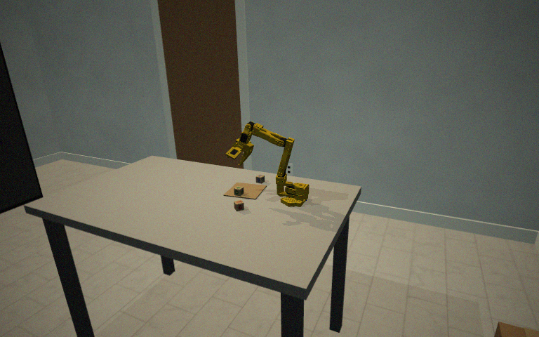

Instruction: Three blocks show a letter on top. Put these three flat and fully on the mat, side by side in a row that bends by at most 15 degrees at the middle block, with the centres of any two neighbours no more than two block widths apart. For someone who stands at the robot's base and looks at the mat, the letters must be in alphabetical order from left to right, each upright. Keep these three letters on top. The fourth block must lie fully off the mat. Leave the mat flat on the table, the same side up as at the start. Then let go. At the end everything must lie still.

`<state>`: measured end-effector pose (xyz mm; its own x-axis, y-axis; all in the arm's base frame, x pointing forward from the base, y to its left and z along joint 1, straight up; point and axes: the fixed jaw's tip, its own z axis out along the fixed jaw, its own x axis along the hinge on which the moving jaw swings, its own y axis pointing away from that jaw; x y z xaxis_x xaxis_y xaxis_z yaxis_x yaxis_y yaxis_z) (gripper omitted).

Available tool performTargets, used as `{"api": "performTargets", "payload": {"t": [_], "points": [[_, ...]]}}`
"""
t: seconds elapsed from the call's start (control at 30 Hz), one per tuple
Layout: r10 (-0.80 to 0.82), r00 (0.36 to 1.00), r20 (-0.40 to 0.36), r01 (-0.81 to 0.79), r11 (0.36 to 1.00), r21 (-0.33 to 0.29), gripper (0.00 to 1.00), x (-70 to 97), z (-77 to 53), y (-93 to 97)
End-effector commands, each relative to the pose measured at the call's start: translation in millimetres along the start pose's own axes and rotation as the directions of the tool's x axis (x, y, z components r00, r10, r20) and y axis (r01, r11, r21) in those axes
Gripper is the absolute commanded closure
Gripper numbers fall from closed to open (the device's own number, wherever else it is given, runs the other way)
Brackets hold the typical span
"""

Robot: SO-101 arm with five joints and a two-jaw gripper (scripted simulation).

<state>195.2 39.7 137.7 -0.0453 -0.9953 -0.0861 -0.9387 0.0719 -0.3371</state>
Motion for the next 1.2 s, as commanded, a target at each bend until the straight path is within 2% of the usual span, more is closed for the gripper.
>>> {"api": "performTargets", "payload": {"t": [0.0, 0.17, 0.67, 0.9, 1.17], "points": [[-0.010, 0.998, 0.057, -0.002, 0.978, 0.207, 0.65, -4.0, -35.4, -11.1], [-0.013, 0.997, 0.071, -0.005, 0.966, 0.260, 0.65, -3.9, -45.4, -11.1], [-0.041, 0.997, 0.068, 0.022, 0.964, 0.265, 0.65, -4.9, -45.9, -11.0], [-0.097, 0.994, 0.059, 0.078, 0.960, 0.267, 0.65, -6.8, -45.4, -10.6], [-0.269, 0.963, 0.032, 0.250, 0.929, 0.273, 0.65, -12.8, -44.0, -9.5]]}}
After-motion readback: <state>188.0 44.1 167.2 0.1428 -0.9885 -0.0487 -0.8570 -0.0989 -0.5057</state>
